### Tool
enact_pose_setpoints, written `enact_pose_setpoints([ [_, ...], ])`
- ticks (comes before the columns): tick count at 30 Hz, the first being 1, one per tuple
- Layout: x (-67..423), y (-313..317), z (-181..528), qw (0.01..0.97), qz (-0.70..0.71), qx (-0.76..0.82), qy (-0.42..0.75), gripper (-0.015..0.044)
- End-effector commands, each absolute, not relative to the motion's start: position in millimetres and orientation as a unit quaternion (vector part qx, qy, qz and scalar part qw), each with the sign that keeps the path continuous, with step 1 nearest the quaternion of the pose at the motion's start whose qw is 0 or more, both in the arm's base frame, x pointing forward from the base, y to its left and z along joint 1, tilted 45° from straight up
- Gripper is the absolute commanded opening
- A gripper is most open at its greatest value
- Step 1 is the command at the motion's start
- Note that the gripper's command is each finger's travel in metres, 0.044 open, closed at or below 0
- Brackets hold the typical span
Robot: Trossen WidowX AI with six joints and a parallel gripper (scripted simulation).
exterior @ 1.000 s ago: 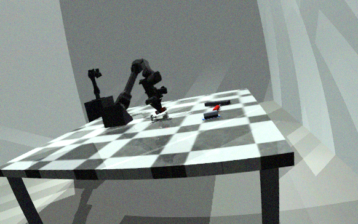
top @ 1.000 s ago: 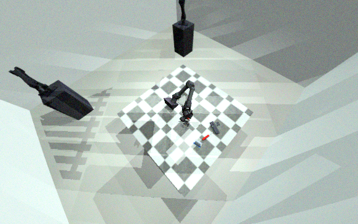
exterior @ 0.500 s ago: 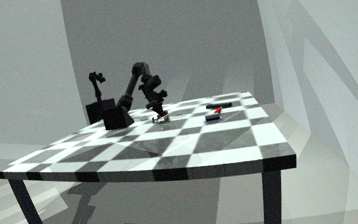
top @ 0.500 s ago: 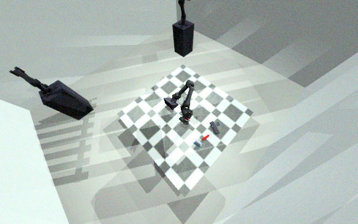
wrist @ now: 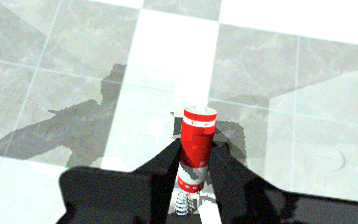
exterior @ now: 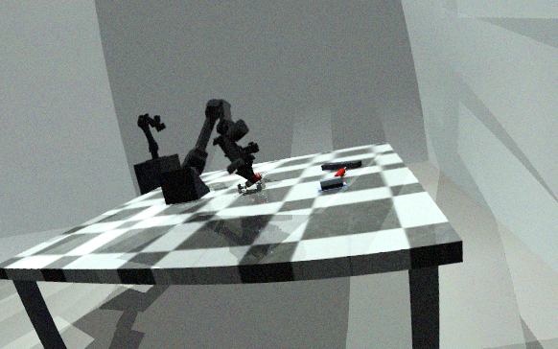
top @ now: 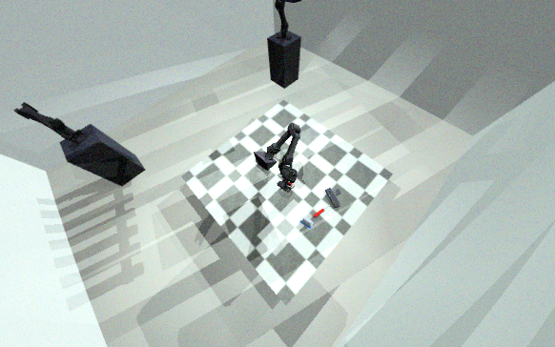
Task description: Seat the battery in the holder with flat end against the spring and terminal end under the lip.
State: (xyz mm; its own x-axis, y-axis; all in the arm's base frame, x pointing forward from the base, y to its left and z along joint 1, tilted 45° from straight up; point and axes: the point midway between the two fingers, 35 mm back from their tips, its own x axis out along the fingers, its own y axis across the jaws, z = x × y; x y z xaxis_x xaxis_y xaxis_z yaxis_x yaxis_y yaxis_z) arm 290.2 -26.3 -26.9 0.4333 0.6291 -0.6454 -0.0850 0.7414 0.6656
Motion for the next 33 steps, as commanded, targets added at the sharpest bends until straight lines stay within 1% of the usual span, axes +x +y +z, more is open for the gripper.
enact_pose_setpoints([
  [1, 287.6, -23.7, -26.1, 0.803, 0.221, 0.287, 0.474, 0.0084],
  [13, 283.8, -19.8, -26.0, 0.815, 0.209, 0.291, 0.455, 0.0084],
  [33, 267.0, -18.9, -29.6, 0.816, 0.206, 0.290, 0.455, 0.0084],
])
